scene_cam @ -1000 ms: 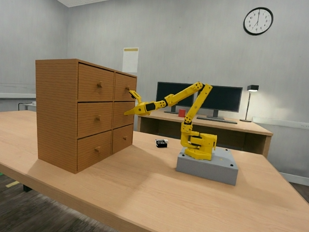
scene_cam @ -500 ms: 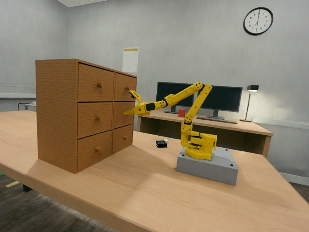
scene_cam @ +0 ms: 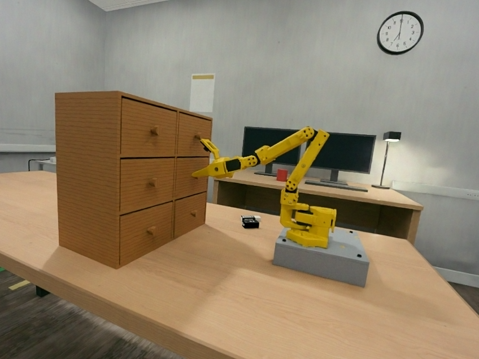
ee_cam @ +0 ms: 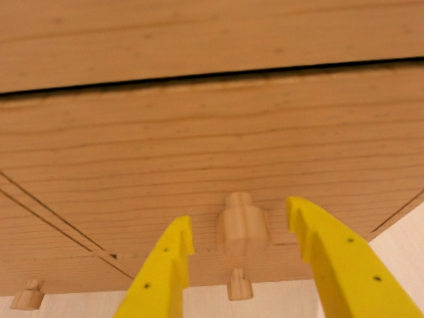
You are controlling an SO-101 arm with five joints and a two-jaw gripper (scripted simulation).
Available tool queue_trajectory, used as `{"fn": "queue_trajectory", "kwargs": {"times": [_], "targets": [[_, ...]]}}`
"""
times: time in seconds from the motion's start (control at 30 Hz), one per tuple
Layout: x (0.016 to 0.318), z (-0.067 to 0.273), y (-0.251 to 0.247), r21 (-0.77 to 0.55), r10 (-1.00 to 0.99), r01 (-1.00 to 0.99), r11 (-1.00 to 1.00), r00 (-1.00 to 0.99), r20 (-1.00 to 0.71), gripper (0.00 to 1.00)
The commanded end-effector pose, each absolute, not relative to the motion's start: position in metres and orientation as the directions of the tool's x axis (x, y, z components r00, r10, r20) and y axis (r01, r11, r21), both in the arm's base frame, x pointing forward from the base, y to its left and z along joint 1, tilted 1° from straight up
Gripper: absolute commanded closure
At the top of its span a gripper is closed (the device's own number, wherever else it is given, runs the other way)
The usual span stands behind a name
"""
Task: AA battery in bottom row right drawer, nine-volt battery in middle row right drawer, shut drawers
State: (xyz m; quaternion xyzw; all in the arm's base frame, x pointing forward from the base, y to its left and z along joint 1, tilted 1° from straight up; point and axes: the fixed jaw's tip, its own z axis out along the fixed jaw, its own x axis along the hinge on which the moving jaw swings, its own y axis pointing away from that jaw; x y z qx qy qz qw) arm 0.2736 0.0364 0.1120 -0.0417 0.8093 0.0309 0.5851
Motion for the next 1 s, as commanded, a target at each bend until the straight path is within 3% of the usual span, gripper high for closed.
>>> {"fn": "queue_trajectory", "kwargs": {"times": [0.0, 0.97], "targets": [[0.2722, 0.1060, 0.0339, 0.006, -0.025, -0.093, 0.996, -0.331, -0.943, 0.79], [0.2701, 0.1026, 0.0337, 0.006, -0.025, -0.093, 0.996, -0.331, -0.943, 0.79]]}}
